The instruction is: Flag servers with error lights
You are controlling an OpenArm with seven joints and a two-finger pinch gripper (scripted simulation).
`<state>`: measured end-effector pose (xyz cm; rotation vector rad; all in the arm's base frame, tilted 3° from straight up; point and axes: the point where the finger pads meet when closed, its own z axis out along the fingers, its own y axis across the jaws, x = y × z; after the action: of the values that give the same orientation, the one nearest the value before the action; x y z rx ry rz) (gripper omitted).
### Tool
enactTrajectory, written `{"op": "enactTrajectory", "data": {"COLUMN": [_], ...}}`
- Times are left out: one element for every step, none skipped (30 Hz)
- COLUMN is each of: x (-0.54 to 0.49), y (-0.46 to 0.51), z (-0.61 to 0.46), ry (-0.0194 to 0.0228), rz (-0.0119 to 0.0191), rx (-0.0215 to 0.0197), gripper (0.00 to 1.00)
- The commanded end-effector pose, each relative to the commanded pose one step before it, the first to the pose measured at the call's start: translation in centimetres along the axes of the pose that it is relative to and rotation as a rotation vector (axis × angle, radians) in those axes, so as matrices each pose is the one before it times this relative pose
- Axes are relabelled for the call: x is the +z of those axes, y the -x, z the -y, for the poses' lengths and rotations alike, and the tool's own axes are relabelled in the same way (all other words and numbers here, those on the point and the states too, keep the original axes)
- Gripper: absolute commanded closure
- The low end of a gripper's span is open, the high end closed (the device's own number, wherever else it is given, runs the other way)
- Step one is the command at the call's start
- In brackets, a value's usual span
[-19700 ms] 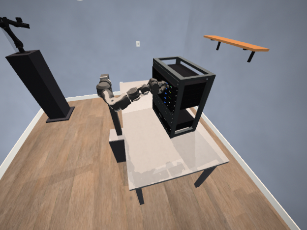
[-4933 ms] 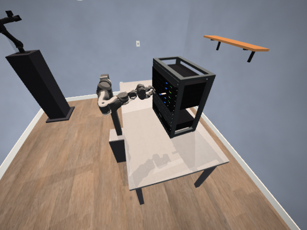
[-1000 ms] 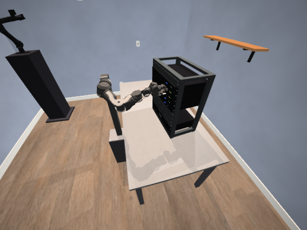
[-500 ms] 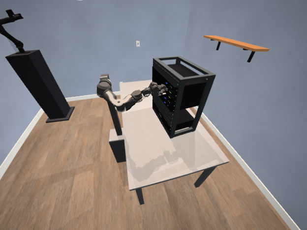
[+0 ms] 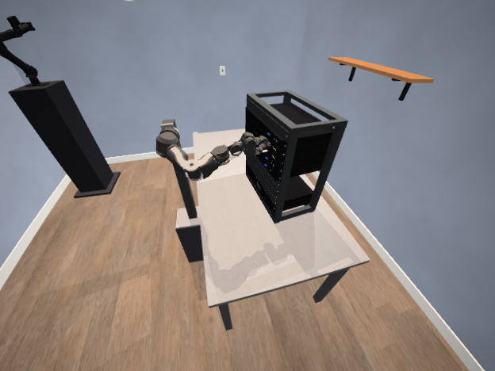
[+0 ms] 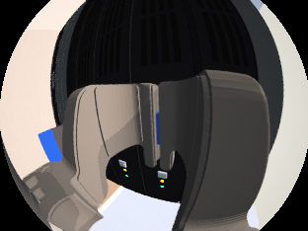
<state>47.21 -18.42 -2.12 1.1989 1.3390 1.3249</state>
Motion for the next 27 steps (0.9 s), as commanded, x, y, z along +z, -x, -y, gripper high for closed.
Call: {"op": "enactTrajectory", "data": {"x": [-0.100,-0.158,-0.222,-0.248,-0.226,-0.163,-0.079,-0.014,0.005,0.000,0.000,0.000,0.000,0.000,-0.019,0.000,0.000,-0.077,-0.160,-0.224,-0.249,-0.224,-0.160,-0.078,-0.014,0.003,0.000], "y": [-0.1815,-0.0088,-0.0136,-0.0145,-0.0129,-0.0099,-0.0056,-0.0008,0.0190,0.0002,0.0000,0.0000,0.0000,0.0000,-0.0199,0.0000,0.0000,-0.0029,-0.0075,-0.0117,-0.0124,-0.0106,-0.0084,-0.0049,-0.0009,0.0111,0.0002], "z": [-0.296,-0.002,-0.003,-0.004,-0.003,-0.002,-0.001,0.000,0.010,0.000,0.000,0.000,0.000,0.000,-0.011,0.000,0.000,-0.001,-0.002,-0.002,-0.002,-0.002,-0.002,-0.001,0.000,0.006,0.000], "ry": [0.00490,0.00004,0.00004,0.00005,0.00005,0.00003,0.00000,0.00000,-0.00031,0.00000,0.00000,0.00000,0.00000,0.00000,0.00033,0.00000,0.00000,0.00003,0.00004,0.00003,0.00005,0.00005,0.00002,0.00000,0.00000,-0.00017,0.00000], "rz": [-0.00588,0.00002,0.00001,0.00002,0.00003,0.00001,-0.00001,0.00000,0.00050,0.00000,0.00000,0.00000,0.00000,0.00000,-0.00051,0.00000,0.00000,0.00002,0.00002,0.00001,0.00002,0.00003,0.00000,-0.00001,0.00000,0.00029,0.00000], "rx": [-0.00224,-0.00001,-0.00003,-0.00002,-0.00001,-0.00002,-0.00003,0.00000,0.00016,0.00000,0.00000,0.00000,0.00000,0.00000,-0.00016,0.00000,0.00000,0.00001,-0.00001,-0.00003,-0.00002,-0.00001,-0.00002,-0.00003,-0.00001,0.00009,0.00000], "gripper": [1.00,1.00,1.00,1.00,1.00,1.00,1.00,1.00,1.00,1.00,1.00,1.00,1.00,1.00,1.00,1.00,1.00,1.00,1.00,1.00,1.00,1.00,1.00,1.00,1.00,1.00,1.00]}}
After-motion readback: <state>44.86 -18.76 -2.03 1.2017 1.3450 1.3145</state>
